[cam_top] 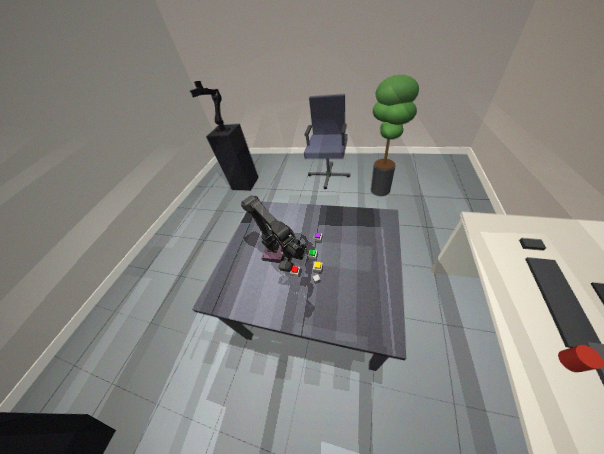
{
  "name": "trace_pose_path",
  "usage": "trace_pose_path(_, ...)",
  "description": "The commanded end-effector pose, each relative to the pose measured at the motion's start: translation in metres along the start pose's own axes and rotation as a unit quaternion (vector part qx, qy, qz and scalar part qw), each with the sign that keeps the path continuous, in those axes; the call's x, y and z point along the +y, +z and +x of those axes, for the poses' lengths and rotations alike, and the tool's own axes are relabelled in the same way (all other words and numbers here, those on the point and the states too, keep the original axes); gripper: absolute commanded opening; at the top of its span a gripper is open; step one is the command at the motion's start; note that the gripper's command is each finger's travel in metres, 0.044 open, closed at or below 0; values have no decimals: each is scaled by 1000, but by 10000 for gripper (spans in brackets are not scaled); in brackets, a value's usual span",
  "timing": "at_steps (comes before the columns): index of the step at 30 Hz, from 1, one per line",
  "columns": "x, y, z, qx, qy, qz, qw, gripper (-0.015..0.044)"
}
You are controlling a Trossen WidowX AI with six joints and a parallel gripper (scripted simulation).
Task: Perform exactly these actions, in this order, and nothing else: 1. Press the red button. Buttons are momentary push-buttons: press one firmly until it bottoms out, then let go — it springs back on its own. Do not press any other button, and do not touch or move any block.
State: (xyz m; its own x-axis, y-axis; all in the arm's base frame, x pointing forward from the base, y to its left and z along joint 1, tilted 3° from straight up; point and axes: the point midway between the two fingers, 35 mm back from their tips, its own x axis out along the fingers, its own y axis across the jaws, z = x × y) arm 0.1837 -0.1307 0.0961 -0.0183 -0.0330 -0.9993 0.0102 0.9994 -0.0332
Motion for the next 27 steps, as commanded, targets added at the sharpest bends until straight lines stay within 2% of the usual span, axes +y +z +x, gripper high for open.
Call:
trace_pose_path(1,6,-5,41,10,11,-4,1000,216)
trace_pose_path(8,6,-5,43,10,11,-4,1000,32)
trace_pose_path(9,6,-5,43,10,11,-4,1000,20)
trace_pose_path(27,6,-5,52,10,11,-4,1000,20)
